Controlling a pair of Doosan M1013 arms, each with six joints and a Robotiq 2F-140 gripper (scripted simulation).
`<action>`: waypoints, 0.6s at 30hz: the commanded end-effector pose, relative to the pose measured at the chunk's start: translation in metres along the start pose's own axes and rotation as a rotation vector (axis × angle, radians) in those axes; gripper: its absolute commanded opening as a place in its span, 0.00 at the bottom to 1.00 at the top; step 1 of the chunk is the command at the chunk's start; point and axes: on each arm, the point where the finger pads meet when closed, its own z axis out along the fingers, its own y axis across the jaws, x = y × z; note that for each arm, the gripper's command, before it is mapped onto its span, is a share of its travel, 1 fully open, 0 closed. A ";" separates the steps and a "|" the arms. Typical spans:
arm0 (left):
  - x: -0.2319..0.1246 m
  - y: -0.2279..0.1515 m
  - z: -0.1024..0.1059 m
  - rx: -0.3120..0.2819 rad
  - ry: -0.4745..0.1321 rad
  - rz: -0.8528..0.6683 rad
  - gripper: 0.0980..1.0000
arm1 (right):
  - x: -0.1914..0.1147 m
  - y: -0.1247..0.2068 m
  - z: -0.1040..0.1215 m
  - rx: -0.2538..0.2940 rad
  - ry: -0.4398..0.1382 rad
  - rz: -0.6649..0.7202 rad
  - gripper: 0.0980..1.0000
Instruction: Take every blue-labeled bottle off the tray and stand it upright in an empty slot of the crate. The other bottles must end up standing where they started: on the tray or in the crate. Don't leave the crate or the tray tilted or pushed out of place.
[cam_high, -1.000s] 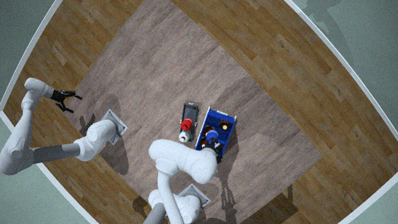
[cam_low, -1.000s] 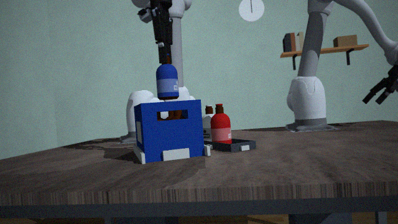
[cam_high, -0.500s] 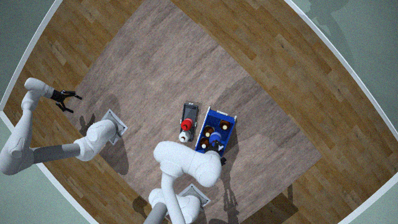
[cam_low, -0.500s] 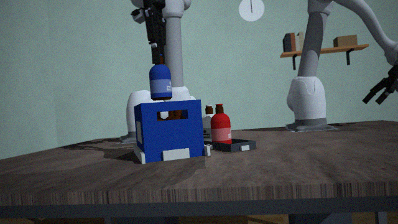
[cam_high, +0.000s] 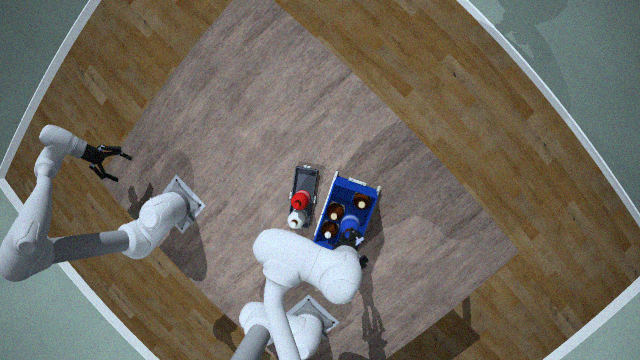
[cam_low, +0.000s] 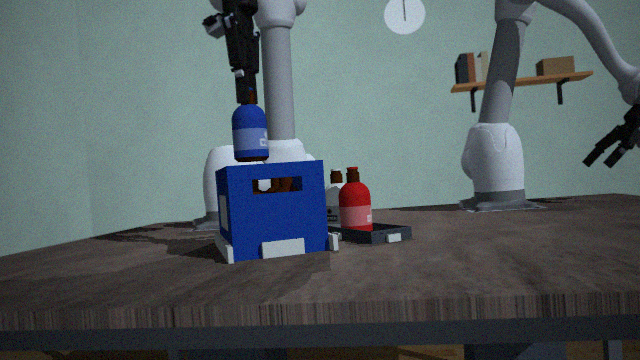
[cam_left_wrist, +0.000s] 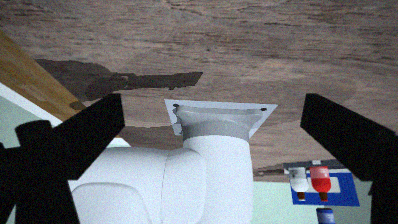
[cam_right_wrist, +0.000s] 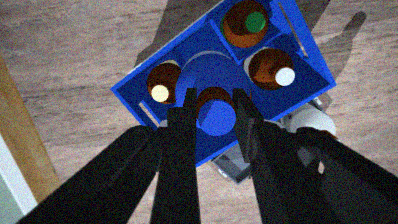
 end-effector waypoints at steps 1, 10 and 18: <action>0.000 0.000 0.000 0.000 0.001 0.000 1.00 | 0.003 -0.001 -0.001 0.001 -0.001 0.000 0.00; 0.000 0.000 0.000 0.000 0.001 0.000 1.00 | 0.009 -0.003 -0.001 0.001 -0.001 0.000 0.00; 0.000 0.000 0.000 0.000 0.001 0.000 1.00 | 0.014 -0.005 -0.001 0.001 -0.001 0.000 0.00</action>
